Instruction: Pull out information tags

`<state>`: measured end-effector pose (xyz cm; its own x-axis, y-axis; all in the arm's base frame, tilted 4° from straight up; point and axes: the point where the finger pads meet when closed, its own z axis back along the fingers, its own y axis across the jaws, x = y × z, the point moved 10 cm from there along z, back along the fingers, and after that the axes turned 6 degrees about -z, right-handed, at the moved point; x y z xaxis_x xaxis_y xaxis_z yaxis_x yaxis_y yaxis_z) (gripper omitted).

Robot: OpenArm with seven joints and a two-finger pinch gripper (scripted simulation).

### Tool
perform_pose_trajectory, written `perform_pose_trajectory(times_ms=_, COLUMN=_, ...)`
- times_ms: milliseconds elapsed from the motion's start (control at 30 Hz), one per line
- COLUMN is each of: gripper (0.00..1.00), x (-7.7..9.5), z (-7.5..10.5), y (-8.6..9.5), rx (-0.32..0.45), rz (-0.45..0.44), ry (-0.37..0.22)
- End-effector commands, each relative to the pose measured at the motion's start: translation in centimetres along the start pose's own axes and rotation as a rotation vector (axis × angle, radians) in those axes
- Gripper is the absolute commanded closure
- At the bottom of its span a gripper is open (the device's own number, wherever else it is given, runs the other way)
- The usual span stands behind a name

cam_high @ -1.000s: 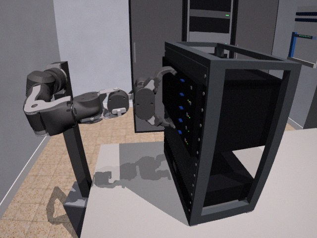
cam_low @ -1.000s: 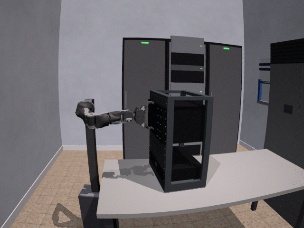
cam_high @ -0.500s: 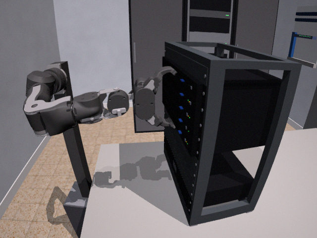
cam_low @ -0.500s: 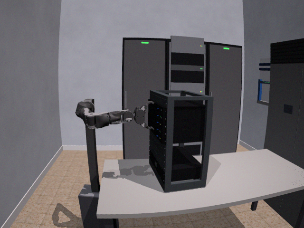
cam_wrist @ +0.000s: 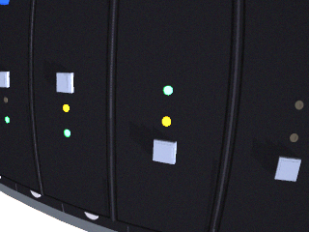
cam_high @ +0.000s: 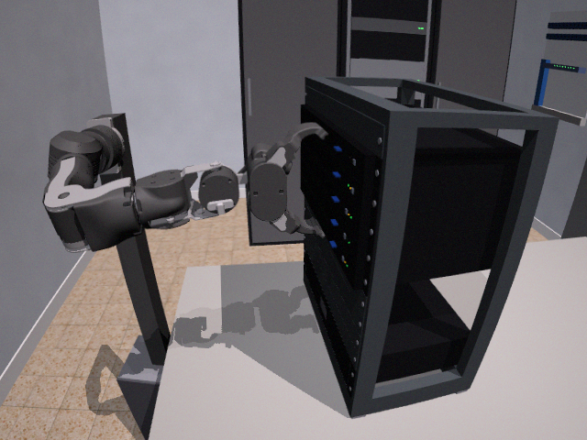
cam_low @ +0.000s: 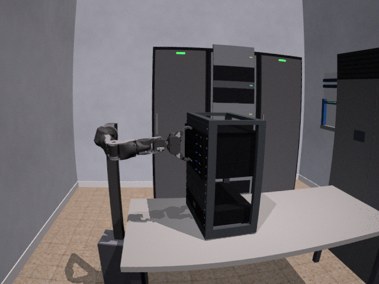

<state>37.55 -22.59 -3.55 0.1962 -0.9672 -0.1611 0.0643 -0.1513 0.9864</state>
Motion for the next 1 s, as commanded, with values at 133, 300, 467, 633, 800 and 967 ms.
perform_pose_trajectory(times_ms=133, gripper=0.00, x=0.1, z=0.0, y=0.1, rx=0.000, rz=-0.002, ry=-0.003)
perform_pose_trajectory(times_ms=300, gripper=0.00, x=-0.1, z=0.0, y=2.8, rx=0.006, rz=-0.004, ry=0.000)
perform_pose_trajectory(times_ms=467, gripper=0.00, x=-0.3, z=0.0, y=4.9, rx=-0.001, rz=-0.003, ry=0.000)
perform_pose_trajectory(times_ms=633, gripper=0.00, x=-0.3, z=0.0, y=4.9, rx=-0.001, rz=-0.002, ry=0.001)
perform_pose_trajectory(times_ms=800, gripper=0.00, x=-0.3, z=0.0, y=4.9, rx=-0.001, rz=-0.002, ry=0.001)
perform_pose_trajectory(times_ms=967, gripper=0.00, x=-0.3, z=0.0, y=4.9, rx=-0.001, rz=-0.002, ry=0.001)
